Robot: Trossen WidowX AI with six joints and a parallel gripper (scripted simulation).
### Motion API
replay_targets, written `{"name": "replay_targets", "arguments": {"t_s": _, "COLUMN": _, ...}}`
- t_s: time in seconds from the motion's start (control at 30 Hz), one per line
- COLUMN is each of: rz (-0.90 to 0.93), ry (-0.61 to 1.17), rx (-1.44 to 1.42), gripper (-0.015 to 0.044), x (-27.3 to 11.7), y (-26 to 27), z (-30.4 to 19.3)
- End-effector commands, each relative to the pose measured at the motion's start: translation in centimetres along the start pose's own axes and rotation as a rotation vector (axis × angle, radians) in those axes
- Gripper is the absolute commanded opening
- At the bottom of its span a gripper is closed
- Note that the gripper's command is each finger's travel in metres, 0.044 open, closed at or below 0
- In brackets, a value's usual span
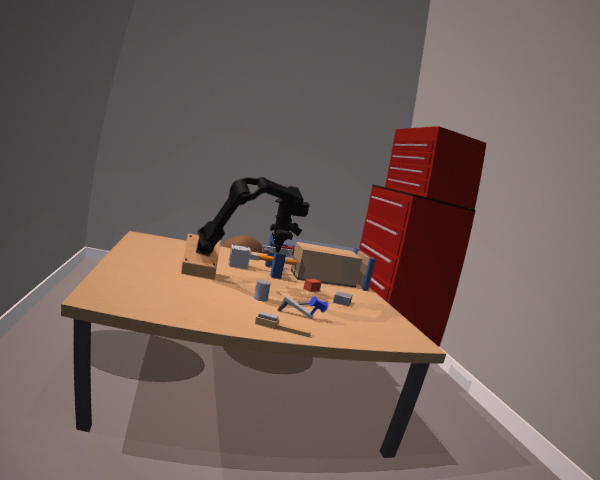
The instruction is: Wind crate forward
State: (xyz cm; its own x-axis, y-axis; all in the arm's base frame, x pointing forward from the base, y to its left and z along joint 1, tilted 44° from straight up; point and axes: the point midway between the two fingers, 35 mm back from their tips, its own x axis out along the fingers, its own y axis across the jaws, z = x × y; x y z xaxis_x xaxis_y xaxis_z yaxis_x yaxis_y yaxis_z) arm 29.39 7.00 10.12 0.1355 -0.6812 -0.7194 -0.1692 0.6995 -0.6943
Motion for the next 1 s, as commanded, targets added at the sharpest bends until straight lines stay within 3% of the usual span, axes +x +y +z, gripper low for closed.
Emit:
{"name": "replay_targets", "arguments": {"t_s": 0.0, "rz": 0.004, "ry": 0.006, "rx": 0.009, "gripper": 0.0000, "x": -0.6, "y": -0.1, "z": -0.2}}
{"name": "replay_targets", "arguments": {"t_s": 0.23, "rz": 0.005, "ry": 0.004, "rx": 0.002, "gripper": 0.0000, "x": -0.4, "y": 0.7, "z": -0.2}}
{"name": "replay_targets", "arguments": {"t_s": 0.97, "rz": 0.084, "ry": -0.032, "rx": 0.006, "gripper": 0.0000, "x": -2.3, "y": 13.3, "z": -3.6}}
